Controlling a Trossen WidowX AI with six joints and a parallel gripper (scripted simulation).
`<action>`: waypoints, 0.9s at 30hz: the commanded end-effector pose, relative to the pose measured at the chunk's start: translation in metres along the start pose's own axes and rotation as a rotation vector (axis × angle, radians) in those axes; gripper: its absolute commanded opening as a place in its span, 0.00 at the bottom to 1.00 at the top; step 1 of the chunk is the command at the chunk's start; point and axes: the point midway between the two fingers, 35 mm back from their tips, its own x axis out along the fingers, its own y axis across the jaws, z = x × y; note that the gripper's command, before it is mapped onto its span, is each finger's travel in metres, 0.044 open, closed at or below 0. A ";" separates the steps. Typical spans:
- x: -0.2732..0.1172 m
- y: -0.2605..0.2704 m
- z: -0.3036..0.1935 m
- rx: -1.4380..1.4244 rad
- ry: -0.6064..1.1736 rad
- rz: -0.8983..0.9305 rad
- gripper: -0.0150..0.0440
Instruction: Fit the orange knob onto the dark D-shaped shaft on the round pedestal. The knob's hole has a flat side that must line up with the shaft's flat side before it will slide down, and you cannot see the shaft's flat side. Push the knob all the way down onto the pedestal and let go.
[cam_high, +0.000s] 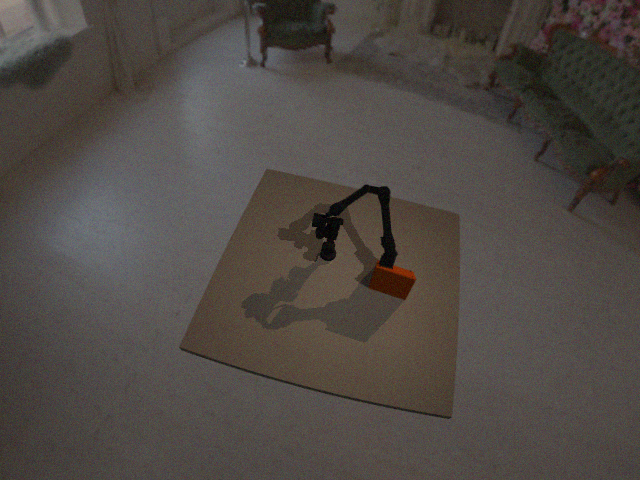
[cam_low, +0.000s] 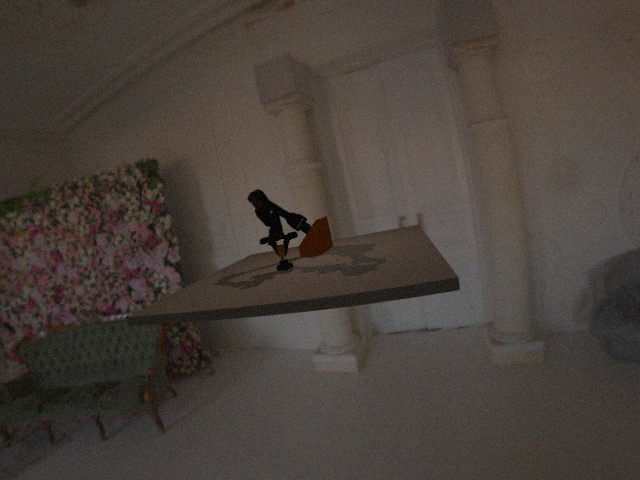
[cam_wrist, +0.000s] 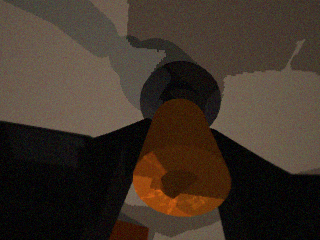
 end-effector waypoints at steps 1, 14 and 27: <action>-0.001 0.001 0.000 -0.090 -0.003 0.001 0.25; 0.003 0.001 0.000 -0.093 -0.003 0.001 0.25; -0.002 0.000 0.000 -0.119 -0.003 0.001 0.25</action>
